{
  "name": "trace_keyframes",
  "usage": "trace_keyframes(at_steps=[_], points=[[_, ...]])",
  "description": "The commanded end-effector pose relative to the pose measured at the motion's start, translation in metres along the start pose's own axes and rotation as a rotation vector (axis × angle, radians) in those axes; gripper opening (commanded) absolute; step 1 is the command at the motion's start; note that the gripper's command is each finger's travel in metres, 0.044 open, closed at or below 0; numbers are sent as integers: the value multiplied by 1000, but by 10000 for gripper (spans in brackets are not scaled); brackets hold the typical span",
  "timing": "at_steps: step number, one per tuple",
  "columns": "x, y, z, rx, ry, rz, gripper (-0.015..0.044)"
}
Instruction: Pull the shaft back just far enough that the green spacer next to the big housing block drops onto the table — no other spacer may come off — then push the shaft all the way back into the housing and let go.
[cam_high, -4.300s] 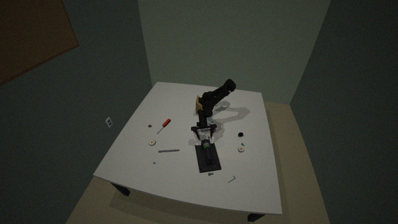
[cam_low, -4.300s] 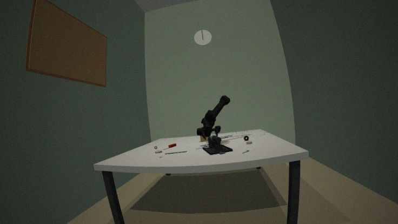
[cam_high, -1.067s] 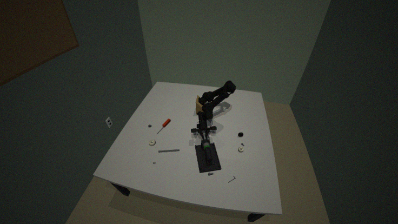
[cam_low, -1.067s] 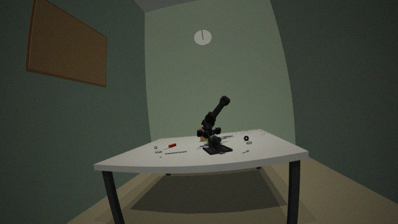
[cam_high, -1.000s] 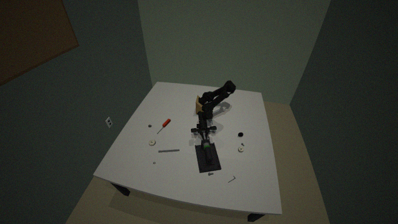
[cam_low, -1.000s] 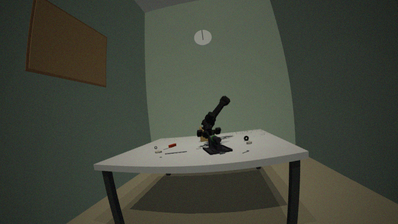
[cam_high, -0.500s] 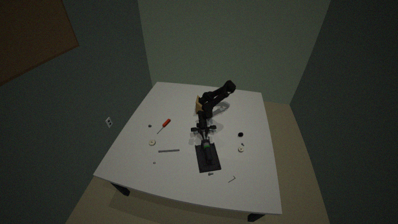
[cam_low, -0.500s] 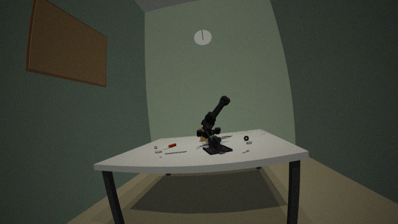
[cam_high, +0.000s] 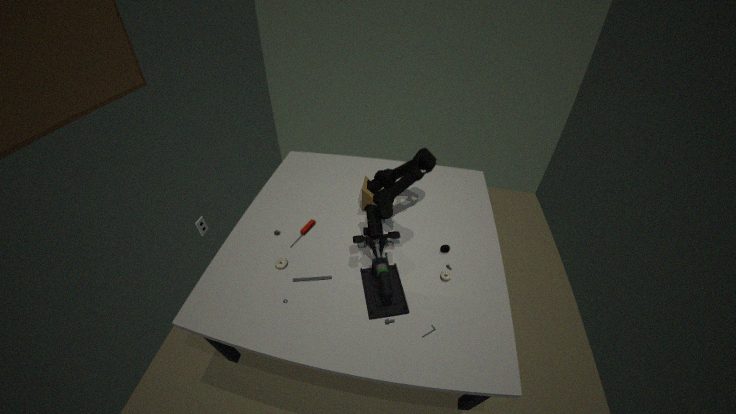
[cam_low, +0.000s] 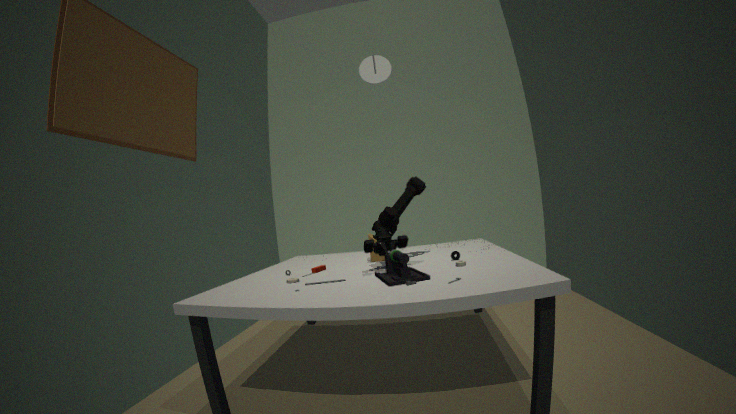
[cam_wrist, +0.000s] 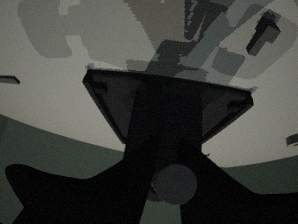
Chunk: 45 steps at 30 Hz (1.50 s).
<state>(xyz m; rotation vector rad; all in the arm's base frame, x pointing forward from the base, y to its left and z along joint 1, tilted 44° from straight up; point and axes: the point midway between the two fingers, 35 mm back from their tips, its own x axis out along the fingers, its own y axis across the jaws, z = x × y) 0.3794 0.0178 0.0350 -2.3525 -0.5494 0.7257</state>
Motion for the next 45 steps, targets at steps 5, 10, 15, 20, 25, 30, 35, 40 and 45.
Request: trace_keyframes(at_steps=[5,10,15,20,25,30,35,40,45], points=[[-1,0,1,-3,-1,-2,0],[-1,0,1,-3,-1,-2,0],[-1,0,2,-3,-1,-2,0],[-2,0,2,-2,-1,-2,0],[-2,0,2,-2,-1,-2,0],[-3,0,3,-2,-1,-2,0],[-3,0,3,-2,-1,-2,0],[-3,0,3,-2,-1,-2,0],[-4,0,4,-2,-1,-2,0]])
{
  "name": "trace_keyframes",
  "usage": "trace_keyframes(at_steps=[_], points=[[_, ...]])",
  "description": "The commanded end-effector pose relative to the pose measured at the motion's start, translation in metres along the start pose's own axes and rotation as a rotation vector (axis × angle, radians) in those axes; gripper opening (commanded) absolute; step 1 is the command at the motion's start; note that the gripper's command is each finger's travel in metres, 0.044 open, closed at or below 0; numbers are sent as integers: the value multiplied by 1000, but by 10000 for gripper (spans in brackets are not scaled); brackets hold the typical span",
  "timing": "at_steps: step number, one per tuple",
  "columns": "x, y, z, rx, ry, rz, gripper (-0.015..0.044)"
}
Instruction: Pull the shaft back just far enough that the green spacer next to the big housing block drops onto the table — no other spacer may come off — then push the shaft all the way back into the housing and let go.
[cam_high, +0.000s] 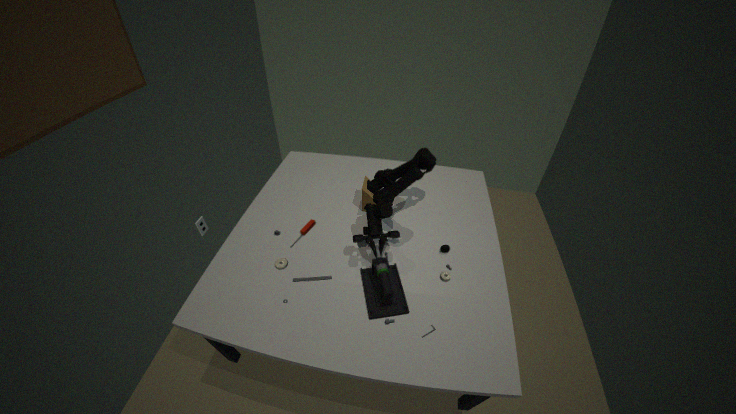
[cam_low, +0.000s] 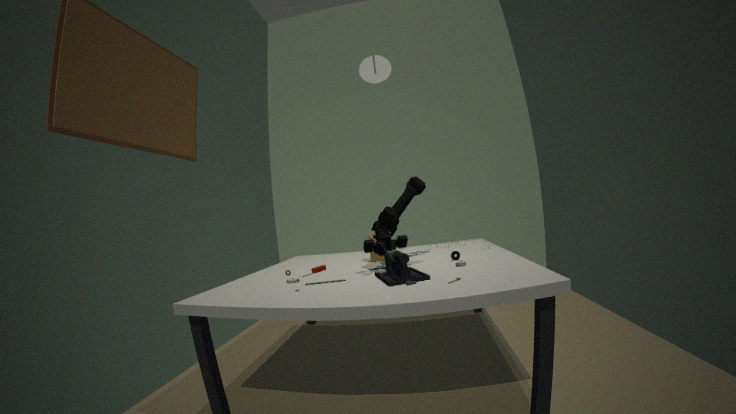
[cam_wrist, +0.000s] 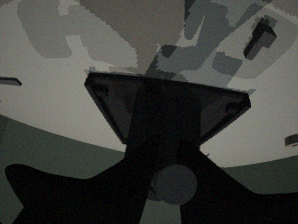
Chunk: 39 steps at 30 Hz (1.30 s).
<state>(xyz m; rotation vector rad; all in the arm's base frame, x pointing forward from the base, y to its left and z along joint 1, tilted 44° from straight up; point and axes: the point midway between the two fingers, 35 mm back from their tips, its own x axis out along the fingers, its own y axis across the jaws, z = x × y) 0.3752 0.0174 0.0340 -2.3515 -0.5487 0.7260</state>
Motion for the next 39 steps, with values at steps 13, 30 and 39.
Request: trace_keyframes(at_steps=[13,30,39], points=[[-1,0,1,-4,-1,-2,0],[-3,0,3,-4,-1,-2,0],[-3,0,3,-4,-1,-2,0]])
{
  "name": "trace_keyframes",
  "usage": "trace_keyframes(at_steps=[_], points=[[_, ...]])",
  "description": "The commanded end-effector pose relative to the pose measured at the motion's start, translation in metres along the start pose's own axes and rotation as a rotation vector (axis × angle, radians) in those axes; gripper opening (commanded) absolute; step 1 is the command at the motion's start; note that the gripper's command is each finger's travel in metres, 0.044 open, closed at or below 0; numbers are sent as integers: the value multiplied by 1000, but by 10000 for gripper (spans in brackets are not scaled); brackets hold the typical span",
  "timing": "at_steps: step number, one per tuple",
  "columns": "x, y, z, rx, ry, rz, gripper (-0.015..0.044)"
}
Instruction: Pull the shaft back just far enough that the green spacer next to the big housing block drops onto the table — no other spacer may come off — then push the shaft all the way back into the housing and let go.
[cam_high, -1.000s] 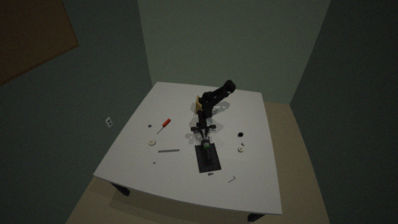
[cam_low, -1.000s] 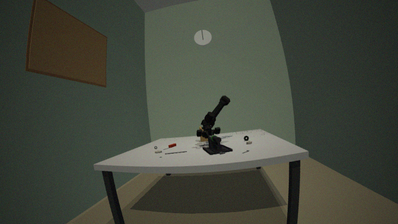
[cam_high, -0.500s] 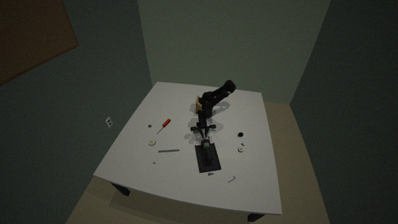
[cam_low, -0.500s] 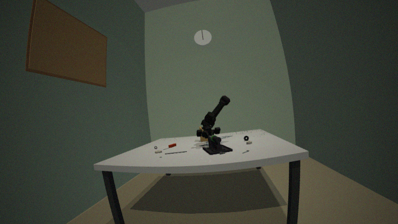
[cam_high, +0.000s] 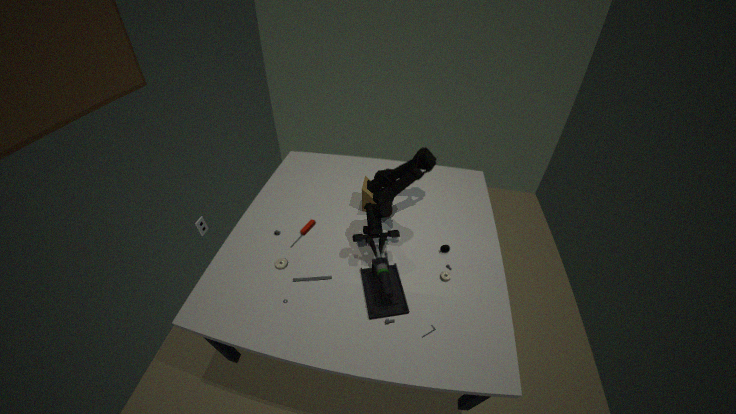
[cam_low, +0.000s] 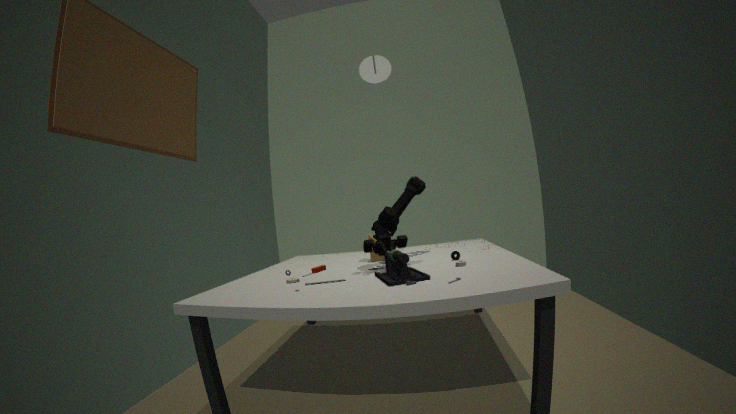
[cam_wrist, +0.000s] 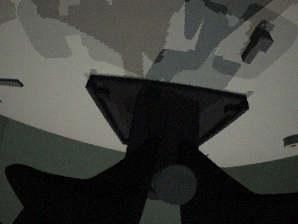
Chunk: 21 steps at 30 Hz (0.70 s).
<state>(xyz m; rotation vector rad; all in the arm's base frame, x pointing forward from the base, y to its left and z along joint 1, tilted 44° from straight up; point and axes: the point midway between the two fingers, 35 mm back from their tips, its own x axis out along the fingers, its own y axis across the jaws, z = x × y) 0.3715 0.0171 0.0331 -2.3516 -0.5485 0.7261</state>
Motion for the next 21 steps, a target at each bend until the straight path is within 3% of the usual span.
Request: trace_keyframes(at_steps=[1,21], points=[[-1,0,1,-3,-1,-2,0],[-2,0,2,-3,-1,-2,0]])
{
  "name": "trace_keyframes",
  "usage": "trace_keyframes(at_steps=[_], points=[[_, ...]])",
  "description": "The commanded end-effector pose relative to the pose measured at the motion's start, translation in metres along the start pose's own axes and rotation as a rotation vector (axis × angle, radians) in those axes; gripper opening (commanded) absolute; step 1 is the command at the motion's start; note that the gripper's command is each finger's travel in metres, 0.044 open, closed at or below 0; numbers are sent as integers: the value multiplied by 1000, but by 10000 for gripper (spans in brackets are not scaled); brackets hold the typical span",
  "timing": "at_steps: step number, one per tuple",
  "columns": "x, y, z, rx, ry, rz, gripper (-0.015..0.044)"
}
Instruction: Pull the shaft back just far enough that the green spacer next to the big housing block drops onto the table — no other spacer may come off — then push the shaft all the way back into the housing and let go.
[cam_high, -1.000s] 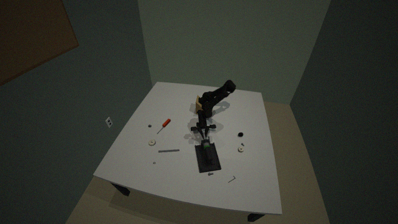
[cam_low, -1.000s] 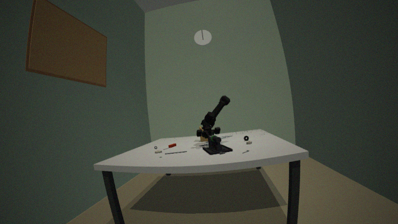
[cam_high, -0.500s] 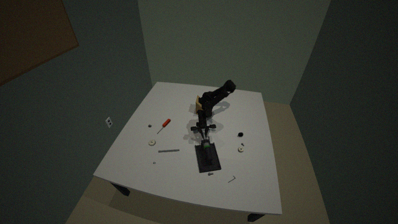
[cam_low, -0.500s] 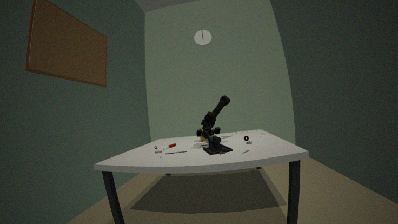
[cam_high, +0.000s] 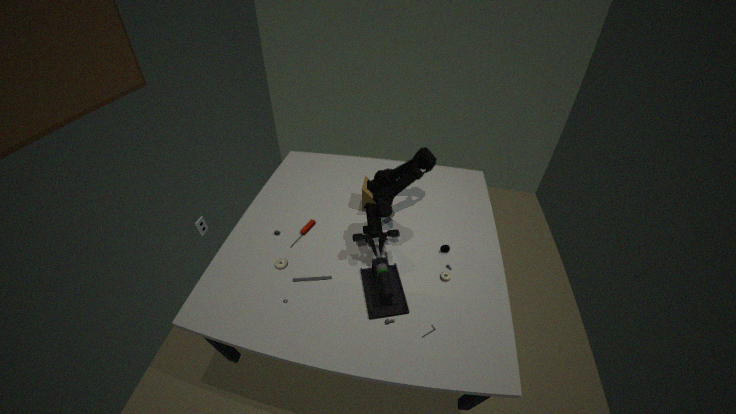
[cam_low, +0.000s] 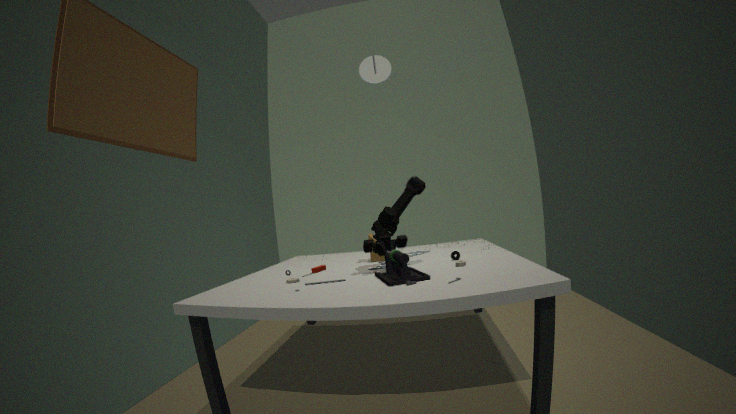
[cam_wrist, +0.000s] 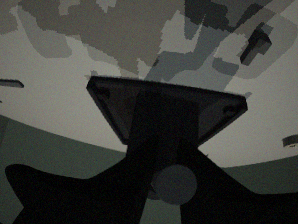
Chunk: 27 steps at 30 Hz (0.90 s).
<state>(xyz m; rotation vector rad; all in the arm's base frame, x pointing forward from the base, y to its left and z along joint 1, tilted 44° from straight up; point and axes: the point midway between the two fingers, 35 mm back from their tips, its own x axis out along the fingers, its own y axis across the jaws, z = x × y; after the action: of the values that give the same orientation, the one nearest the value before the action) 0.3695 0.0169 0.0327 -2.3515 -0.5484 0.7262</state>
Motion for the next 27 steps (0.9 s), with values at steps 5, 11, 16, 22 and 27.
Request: trace_keyframes(at_steps=[5,11,16,22,27], points=[[-1,0,1,-3,-1,-2,0],[-1,0,1,-3,-1,-2,0],[-2,0,2,-3,-1,-2,0],[-2,0,2,-3,-1,-2,0],[-2,0,2,-3,-1,-2,0]])
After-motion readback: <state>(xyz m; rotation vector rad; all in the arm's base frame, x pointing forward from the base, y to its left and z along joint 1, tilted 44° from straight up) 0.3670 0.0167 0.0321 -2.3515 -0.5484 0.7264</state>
